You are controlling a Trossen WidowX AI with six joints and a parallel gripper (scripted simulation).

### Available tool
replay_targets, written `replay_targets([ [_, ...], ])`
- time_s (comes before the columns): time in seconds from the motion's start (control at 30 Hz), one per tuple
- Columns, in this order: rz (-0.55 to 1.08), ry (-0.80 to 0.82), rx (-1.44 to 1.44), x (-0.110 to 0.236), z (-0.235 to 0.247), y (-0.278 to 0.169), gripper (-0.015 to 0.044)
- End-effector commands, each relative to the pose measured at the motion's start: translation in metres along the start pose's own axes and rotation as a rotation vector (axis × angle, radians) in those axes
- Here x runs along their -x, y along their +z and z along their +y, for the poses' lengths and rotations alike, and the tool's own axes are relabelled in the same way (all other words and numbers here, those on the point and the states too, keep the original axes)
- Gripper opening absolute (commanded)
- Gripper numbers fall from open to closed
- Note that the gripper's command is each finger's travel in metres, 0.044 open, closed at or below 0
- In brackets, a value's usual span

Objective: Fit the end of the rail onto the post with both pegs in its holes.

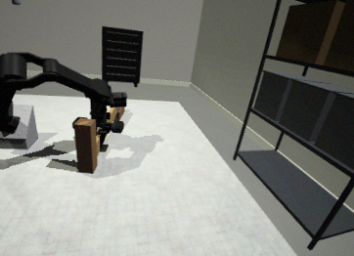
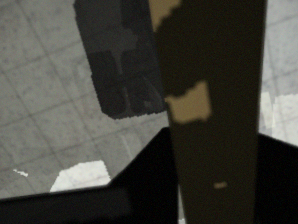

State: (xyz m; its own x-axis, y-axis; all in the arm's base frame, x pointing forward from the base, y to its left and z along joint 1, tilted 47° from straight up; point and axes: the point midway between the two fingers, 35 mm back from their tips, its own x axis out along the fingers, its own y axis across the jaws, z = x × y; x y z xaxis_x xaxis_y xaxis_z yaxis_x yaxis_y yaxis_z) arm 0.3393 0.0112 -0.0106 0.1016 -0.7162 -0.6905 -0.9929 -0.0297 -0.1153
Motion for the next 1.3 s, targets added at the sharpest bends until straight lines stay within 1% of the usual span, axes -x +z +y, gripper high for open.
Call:
replay_targets([
  [0.0, 0.004, -0.001, 0.001, 0.001, 0.0, 0.0, 0.0],
  [1.27, 0.003, -0.001, 0.001, 0.02, -0.002, 0.0, 0.0],
])
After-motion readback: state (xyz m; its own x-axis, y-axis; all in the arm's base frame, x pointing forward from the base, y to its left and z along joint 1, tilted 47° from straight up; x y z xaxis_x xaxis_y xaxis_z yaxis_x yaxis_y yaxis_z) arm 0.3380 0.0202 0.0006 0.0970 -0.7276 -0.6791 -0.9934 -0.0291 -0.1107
